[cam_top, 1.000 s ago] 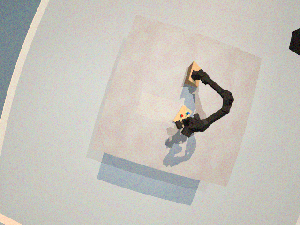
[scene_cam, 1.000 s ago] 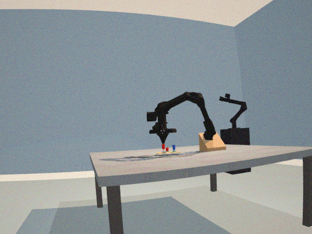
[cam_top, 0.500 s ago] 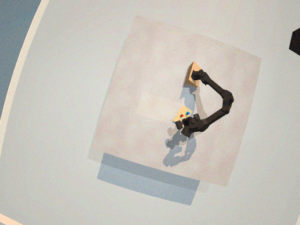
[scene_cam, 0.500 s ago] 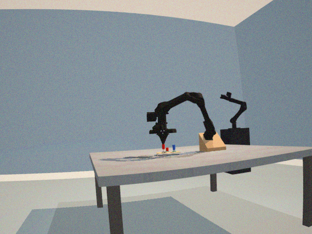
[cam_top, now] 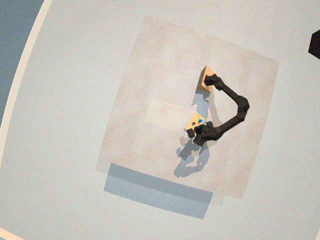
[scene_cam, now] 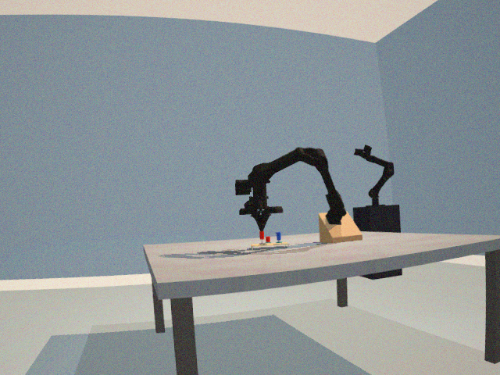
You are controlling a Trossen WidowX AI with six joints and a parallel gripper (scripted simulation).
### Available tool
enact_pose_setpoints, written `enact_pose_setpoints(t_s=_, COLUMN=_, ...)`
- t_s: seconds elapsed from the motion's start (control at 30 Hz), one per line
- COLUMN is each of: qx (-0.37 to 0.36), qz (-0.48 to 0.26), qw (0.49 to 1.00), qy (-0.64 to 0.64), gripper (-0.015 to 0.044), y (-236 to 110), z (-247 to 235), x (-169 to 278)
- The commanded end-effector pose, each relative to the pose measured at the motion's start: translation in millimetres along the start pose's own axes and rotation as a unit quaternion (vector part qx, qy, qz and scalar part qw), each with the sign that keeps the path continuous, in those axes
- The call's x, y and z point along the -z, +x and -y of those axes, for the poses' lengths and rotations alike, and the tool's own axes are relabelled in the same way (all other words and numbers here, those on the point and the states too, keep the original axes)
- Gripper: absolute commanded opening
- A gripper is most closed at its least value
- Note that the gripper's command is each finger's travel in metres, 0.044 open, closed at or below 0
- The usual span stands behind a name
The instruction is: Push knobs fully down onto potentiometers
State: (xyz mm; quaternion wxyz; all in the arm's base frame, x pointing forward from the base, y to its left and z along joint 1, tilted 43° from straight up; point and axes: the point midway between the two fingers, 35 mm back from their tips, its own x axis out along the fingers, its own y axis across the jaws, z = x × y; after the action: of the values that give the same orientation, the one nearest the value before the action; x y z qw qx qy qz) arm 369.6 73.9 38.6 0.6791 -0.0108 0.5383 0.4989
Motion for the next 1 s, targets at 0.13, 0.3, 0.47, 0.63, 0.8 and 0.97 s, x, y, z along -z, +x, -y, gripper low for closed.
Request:
enact_pose_setpoints(t_s=0.13, qx=-0.002, qz=0.002, qw=1.0, qy=-0.001, gripper=0.0, y=2.8, z=-0.6, x=-1.3)
enact_pose_setpoints(t_s=0.3, qx=-0.002, qz=0.003, qw=1.0, qy=-0.001, gripper=0.0, y=5.6, z=-0.6, x=-1.3)
enact_pose_setpoints(t_s=0.47, qx=-0.002, qz=0.003, qw=1.0, qy=-0.001, gripper=0.0, y=7.1, z=-0.6, x=-1.3)
enact_pose_setpoints(t_s=0.63, qx=-0.002, qz=0.003, qw=1.0, qy=-0.001, gripper=0.0, y=7.1, z=-0.6, x=-1.3)
enact_pose_setpoints(t_s=0.8, qx=-0.002, qz=0.003, qw=1.0, qy=-0.001, gripper=0.0, y=9.9, z=-0.6, x=-1.3)
enact_pose_setpoints(t_s=0.97, qx=-0.002, qz=0.003, qw=1.0, qy=-0.001, gripper=0.0, y=11.4, z=-0.7, x=-1.3)
